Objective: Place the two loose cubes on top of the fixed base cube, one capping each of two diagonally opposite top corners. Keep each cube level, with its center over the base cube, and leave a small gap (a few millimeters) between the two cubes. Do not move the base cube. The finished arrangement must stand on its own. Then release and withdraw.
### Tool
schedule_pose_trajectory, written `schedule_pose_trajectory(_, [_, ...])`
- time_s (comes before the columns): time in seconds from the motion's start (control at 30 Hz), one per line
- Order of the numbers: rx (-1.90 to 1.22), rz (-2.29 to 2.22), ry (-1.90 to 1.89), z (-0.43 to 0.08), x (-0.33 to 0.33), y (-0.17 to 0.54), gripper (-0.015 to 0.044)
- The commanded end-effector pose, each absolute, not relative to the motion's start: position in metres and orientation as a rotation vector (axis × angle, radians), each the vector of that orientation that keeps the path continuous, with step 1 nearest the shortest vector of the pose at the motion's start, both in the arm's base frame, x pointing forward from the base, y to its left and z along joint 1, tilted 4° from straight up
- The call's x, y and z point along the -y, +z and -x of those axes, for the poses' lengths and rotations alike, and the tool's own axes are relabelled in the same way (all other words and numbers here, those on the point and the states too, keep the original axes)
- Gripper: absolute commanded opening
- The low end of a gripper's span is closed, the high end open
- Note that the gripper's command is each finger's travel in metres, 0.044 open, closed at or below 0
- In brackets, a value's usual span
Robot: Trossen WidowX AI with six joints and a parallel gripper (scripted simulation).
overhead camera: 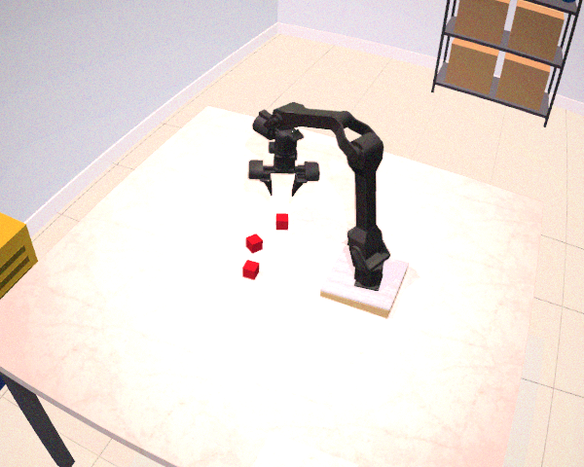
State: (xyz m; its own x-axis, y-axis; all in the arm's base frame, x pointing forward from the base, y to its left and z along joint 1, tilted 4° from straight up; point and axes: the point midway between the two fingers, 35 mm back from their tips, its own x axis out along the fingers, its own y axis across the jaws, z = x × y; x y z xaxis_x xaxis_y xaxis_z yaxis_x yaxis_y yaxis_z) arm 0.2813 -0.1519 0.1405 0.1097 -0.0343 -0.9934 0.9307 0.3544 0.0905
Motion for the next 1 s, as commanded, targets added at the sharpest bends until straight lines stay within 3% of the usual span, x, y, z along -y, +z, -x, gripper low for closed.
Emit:
schedule_pose_trajectory(0.0, [-1.265, -0.953, -0.908, -0.281, 0.152, 0.107, 0.0265])
schedule_pose_trajectory(0.97, [-1.265, -0.953, -0.908, -0.285, 0.153, 0.057, 0.0265])
